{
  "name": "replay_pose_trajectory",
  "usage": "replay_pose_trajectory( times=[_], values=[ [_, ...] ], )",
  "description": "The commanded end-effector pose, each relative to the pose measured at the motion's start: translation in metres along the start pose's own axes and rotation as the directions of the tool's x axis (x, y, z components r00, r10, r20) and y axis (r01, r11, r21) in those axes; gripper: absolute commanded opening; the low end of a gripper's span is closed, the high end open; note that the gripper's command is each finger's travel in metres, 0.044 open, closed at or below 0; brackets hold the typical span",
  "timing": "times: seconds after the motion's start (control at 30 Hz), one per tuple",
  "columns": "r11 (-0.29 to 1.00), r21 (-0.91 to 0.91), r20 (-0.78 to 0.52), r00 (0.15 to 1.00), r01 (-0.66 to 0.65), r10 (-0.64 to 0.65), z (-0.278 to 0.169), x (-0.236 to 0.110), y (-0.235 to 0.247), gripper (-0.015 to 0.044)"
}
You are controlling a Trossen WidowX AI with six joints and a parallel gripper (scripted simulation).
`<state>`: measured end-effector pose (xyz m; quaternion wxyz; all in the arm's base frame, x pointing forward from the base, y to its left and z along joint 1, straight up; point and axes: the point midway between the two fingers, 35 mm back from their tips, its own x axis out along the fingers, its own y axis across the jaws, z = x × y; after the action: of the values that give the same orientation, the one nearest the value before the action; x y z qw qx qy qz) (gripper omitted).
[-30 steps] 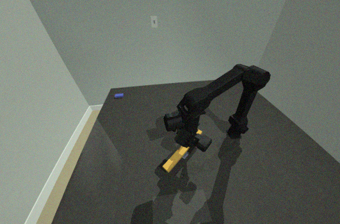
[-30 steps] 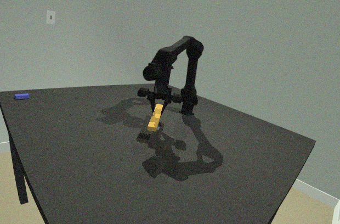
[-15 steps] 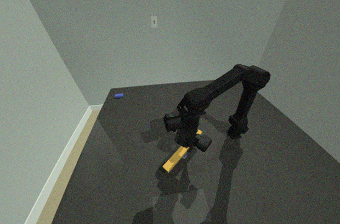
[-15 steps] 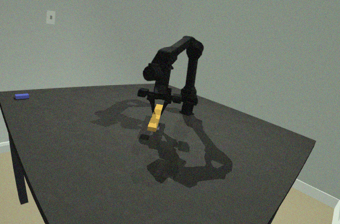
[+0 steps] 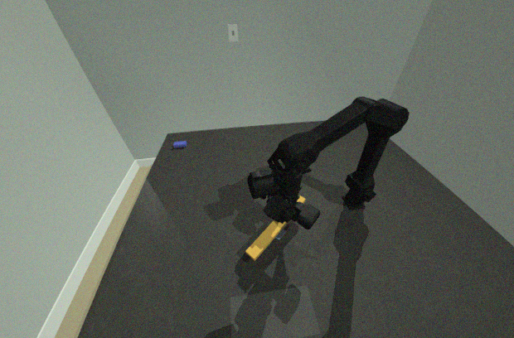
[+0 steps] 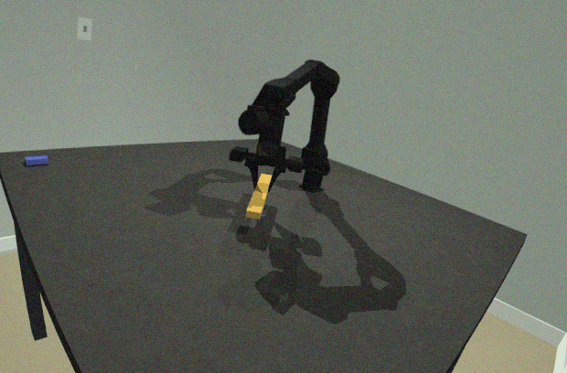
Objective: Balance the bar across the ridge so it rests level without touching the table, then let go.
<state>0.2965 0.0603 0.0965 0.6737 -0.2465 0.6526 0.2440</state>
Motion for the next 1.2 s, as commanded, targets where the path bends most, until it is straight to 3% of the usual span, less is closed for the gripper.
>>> replay_pose_trajectory(
  times=[0.0, 1.17],
  values=[
    [1.0, 0.004, 0.001, 1.0, 0.002, -0.002, 0.0, 0.0009, -0.0002, 0.0],
    [1.0, 0.004, 0.001, 1.0, 0.002, -0.002, -0.0005, 0.0039, 0.0, 0.0]
  ],
)
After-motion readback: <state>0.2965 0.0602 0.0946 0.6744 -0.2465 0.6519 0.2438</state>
